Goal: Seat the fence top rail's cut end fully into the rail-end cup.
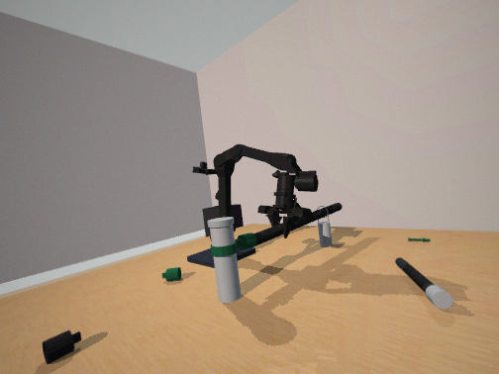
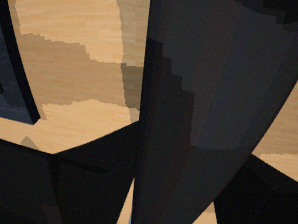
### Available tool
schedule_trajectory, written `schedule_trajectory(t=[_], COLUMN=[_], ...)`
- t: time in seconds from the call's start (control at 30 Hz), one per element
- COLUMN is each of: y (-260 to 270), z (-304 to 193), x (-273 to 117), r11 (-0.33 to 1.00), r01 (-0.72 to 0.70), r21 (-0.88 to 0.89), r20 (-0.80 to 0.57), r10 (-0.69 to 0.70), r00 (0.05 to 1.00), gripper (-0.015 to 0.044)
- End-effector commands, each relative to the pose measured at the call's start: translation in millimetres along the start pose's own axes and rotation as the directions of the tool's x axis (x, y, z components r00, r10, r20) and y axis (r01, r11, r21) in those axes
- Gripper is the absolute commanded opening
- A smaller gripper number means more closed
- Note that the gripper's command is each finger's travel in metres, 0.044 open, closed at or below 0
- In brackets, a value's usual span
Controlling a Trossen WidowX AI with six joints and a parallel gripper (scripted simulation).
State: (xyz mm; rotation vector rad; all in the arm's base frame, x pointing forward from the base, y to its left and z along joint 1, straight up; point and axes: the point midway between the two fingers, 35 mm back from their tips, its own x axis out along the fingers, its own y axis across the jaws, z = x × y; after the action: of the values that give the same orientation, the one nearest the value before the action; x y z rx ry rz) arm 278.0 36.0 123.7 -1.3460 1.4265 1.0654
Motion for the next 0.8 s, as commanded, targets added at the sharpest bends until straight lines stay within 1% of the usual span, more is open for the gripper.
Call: schedule_trajectory(t=[0.0, 0.77], y=[0.0, 0.0], z=[-6.2, -4.3], x=[-3.2, -2.1], r11=[1.000, 1.000], r01=[0.002, 0.000], r21=[0.001, 0.000], r20=[-0.014, -0.004], r10=[-0.002, 0.000], r00=[1.000, 1.000], gripper=[0.0000, 0.0000])
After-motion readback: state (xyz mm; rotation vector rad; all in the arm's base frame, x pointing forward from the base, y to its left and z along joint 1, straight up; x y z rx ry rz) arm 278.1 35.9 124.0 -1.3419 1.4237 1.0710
